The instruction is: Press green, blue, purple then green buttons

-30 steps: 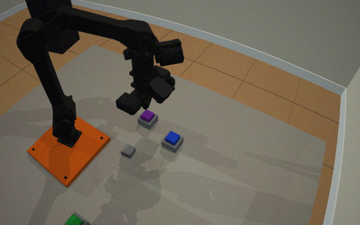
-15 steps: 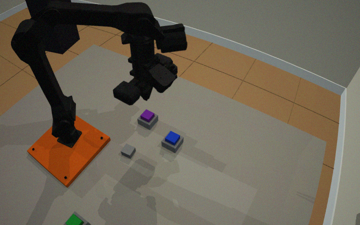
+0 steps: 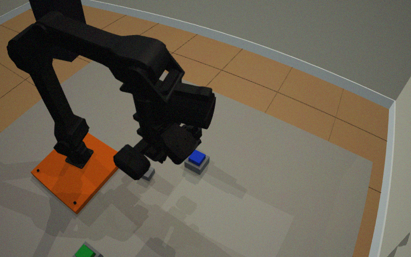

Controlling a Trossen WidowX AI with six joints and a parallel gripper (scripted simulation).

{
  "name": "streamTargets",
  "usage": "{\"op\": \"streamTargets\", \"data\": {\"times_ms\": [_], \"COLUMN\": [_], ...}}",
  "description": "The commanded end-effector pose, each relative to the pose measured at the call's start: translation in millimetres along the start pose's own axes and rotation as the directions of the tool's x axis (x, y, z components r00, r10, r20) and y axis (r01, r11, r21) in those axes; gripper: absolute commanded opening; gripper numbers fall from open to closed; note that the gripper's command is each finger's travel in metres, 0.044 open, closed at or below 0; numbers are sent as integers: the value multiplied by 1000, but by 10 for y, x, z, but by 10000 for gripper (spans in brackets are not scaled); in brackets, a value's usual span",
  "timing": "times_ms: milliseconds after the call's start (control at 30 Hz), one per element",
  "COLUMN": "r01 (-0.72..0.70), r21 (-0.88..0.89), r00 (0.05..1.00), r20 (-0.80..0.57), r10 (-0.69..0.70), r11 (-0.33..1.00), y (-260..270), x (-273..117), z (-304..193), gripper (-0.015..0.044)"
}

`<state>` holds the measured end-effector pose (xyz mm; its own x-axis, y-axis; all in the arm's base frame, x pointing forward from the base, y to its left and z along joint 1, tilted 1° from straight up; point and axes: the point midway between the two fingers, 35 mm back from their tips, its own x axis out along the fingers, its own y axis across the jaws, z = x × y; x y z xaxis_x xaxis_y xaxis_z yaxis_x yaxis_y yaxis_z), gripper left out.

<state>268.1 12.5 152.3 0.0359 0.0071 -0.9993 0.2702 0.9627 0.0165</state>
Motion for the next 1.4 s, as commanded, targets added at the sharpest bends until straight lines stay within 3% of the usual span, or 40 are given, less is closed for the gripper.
{"op": "streamTargets", "data": {"times_ms": [0, 300, 633, 867, 1067, 1367], "r01": [5, 23, 45, 46, 46, 46], "r21": [-13, -43, -73, -75, -75, -75], "r00": [1000, 1000, 999, 999, 999, 999], "r20": [-3, 5, 3, 2, 2, 2], "r10": [-5, -23, -45, -46, -46, -46], "r11": [1000, 999, 996, 996, 996, 996], "y": [-474, -1491, -2492, -2568, -2594, -2597], "x": [3, -30, -76, -60, 517, 577], "z": [143, 166, -206, -250, -250, -250], "gripper": [20, 20, 20, 20, 20, 20]}}
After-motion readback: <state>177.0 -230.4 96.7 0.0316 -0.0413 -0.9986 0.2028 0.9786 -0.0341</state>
